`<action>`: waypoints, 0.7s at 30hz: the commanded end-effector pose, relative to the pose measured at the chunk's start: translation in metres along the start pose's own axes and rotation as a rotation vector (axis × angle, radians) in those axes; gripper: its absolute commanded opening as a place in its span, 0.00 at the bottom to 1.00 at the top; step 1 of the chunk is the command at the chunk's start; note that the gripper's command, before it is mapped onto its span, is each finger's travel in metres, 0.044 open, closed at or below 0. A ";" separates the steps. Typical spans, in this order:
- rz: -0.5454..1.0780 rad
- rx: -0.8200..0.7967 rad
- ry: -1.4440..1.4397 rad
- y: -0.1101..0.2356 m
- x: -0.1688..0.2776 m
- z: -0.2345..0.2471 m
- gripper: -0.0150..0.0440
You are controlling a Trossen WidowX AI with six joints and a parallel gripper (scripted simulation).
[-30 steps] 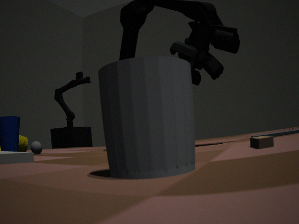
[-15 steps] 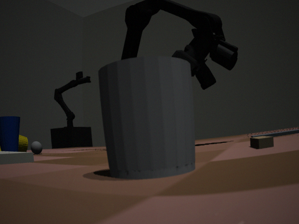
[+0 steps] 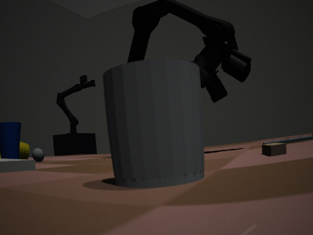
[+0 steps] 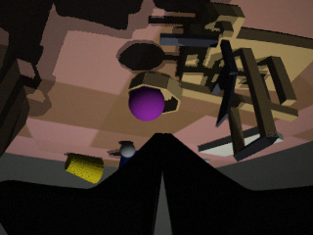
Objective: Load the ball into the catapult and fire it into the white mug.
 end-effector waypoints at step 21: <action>0.020 -0.002 0.019 -0.032 -0.027 0.000 0.25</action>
Point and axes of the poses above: the point midway between the two fingers, 35 mm back from their tips, its own y axis back along the fingers, its own z axis across the jaws, x = y × z, the point moved 3 cm from there along y, back along the fingers, and after that the axes turned 4 degrees about -y, right-handed, at the moved point
